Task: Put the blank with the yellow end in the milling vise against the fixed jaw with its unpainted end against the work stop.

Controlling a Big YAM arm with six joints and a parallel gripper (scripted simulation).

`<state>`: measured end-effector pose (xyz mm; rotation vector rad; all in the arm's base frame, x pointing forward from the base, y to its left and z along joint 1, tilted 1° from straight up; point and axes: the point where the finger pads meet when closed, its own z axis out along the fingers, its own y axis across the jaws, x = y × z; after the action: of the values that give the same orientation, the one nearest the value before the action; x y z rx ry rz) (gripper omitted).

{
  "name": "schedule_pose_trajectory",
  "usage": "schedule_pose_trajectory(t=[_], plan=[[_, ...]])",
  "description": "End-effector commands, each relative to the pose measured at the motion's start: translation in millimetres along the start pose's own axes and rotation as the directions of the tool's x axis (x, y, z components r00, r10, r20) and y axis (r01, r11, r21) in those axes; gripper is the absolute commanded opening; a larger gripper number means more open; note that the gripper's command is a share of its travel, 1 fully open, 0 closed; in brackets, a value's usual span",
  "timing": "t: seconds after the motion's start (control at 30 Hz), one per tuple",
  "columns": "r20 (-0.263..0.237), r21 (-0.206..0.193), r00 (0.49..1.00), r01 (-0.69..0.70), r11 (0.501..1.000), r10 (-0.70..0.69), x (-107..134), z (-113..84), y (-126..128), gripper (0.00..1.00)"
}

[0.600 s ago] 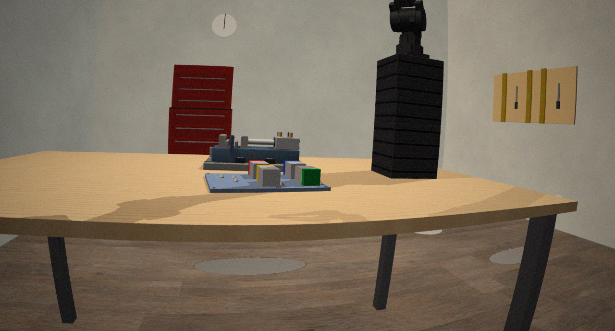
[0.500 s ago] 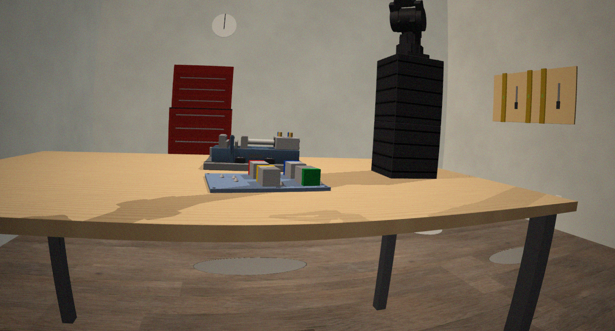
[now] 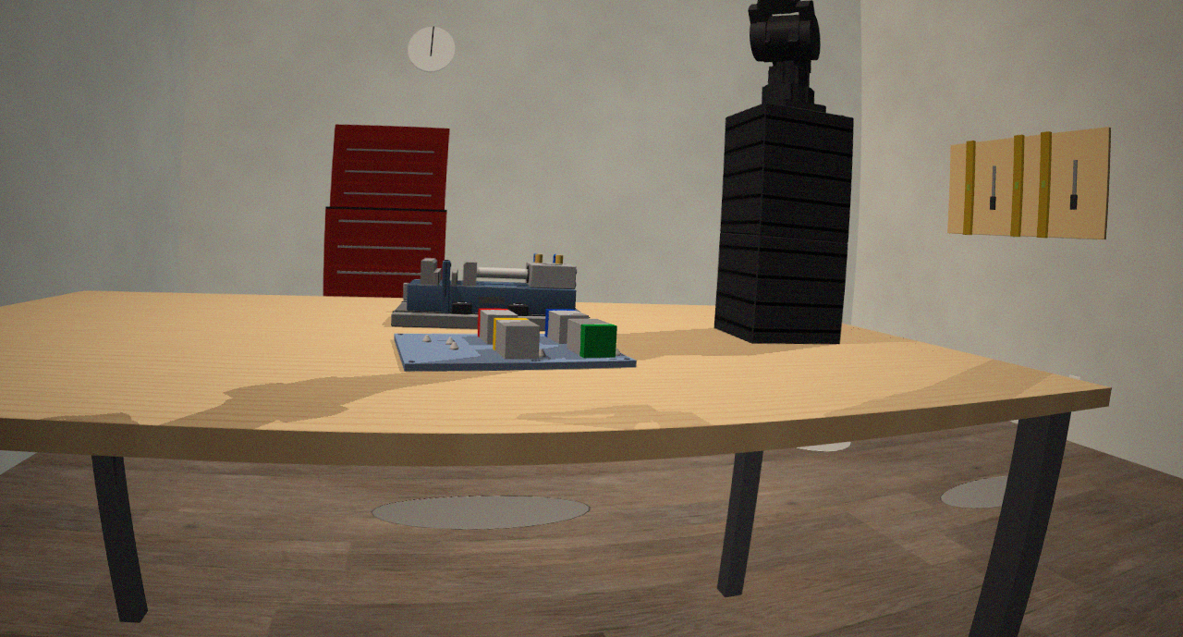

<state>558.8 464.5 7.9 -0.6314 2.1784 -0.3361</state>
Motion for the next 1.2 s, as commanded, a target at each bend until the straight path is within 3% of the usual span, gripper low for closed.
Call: schedule_pose_trajectory(t=[0.0, 0.07, 0.1, 0.17, 0.2, 0.27, 0.3, 0.33, 0.37, 0.4, 0.43, 0.5, 0.53, 0.57, 0.6, 0.63, 0.7, 0.8, 0.83, 0.9, 1.17], plan=[[0.001, -0.002, 0.999, -0.032, 0.999, 0.032, -11, -7.2, -19, 1.00], [-0.067, -0.033, 0.997, -0.039, 0.999, 0.037, 12, -3.1, -38, 1.00], [-0.127, -0.059, 0.991, -0.051, 0.997, 0.044, 32, -1.4, -54, 1.00], [-0.127, -0.059, 0.991, -0.051, 0.997, 0.044, 32, -1.4, -54, 1.00], [-0.204, -0.091, 0.978, -0.074, 0.993, 0.054, 59, -1.8, -73, 1.00], [-0.204, -0.091, 0.978, -0.074, 0.993, 0.054, 59, -1.8, -73, 1.00], [-0.292, -0.123, 0.954, -0.109, 0.986, 0.069, 90, -5.6, -94, 1.00], [-0.292, -0.123, 0.954, -0.109, 0.986, 0.069, 90, -5.6, -94, 1.00], [-0.387, -0.153, 0.918, -0.158, 0.976, 0.088, 121, -12.6, -108, 1.00], [-0.387, -0.153, 0.918, -0.158, 0.976, 0.088, 124, -13.7, -114, 1.00], [-0.479, -0.175, 0.871, -0.216, 0.961, 0.108, 153, -23.0, -123, 1.00], [-0.479, -0.175, 0.871, -0.216, 0.961, 0.108, 153, -23.0, -123, 1.00], [-0.564, -0.188, 0.816, -0.279, 0.942, 0.129, 189, -40.5, -146, 1.00], [-0.564, -0.188, 0.816, -0.279, 0.942, 0.129, 189, -40.5, -146, 1.00], [-0.634, -0.192, 0.759, -0.338, 0.921, 0.147, 216, -56.0, -158, 1.00], [-0.634, -0.192, 0.759, -0.338, 0.921, 0.147, 216, -56.0, -158, 1.00], [-0.723, -0.184, 0.669, -0.426, 0.886, 0.171, 251, -80.9, -171, 1.00], [-0.754, -0.178, 0.632, -0.459, 0.870, 0.179, 263, -91.1, -175, 1.00], [-0.754, -0.178, 0.632, -0.459, 0.870, 0.179, 263, -91.1, -175, 1.00], [-0.721, -0.203, 0.670, -0.450, 0.869, 0.179, 235, -86.4, -170, 1.00], [-0.731, -0.188, 0.656, -0.457, 0.869, 0.187, 241, -81.9, -175, 1.00]])
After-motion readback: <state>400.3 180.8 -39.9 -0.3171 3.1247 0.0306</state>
